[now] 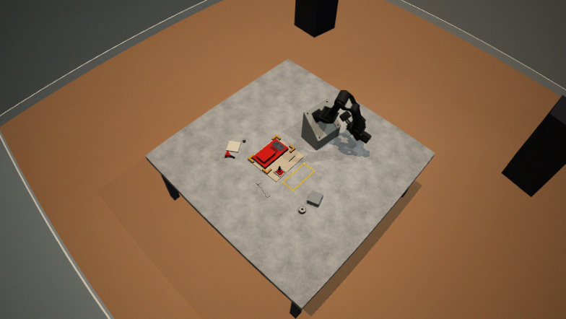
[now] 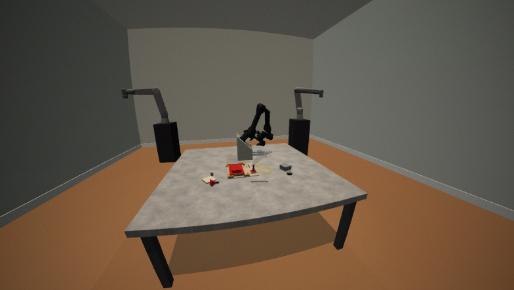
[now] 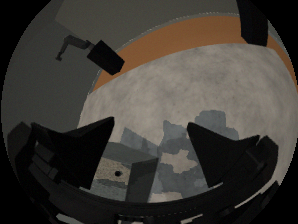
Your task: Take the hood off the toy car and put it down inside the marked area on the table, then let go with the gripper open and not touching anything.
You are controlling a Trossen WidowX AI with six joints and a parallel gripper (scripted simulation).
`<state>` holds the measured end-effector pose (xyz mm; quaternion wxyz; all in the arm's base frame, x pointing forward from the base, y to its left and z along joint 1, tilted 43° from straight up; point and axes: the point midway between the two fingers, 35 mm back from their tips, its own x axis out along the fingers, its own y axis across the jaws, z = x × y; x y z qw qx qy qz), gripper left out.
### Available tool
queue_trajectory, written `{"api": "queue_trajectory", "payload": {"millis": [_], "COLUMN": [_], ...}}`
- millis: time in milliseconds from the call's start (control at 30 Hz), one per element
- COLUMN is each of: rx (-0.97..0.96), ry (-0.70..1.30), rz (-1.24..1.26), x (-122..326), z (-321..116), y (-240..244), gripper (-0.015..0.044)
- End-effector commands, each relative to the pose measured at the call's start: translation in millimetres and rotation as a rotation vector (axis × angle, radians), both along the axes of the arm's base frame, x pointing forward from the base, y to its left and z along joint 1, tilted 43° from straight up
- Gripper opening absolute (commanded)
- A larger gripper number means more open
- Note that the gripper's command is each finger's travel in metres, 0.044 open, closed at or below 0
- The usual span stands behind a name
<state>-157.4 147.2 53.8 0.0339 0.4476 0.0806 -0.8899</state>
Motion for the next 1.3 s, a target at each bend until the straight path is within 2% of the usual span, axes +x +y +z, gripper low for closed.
{"api": "queue_trajectory", "payload": {"millis": [0, 133, 367, 767, 967, 1267], "rx": [-0.001, -0.026, -0.105, -0.184, -0.249, -0.403], "ry": [0.000, 0.010, 0.064, 0.197, 0.239, 0.334], "rz": [-0.005, -0.129, -0.544, -1.199, -1.487, -1.863], "x": [0, 9, 51, 186, 270, 379], "z": [0, 3, 16, 44, 40, 8], "y": [1, 18, 74, 143, 143, 94], "gripper": [0.0440, 0.0440, 0.0440, 0.0440, 0.0440, 0.0440]}}
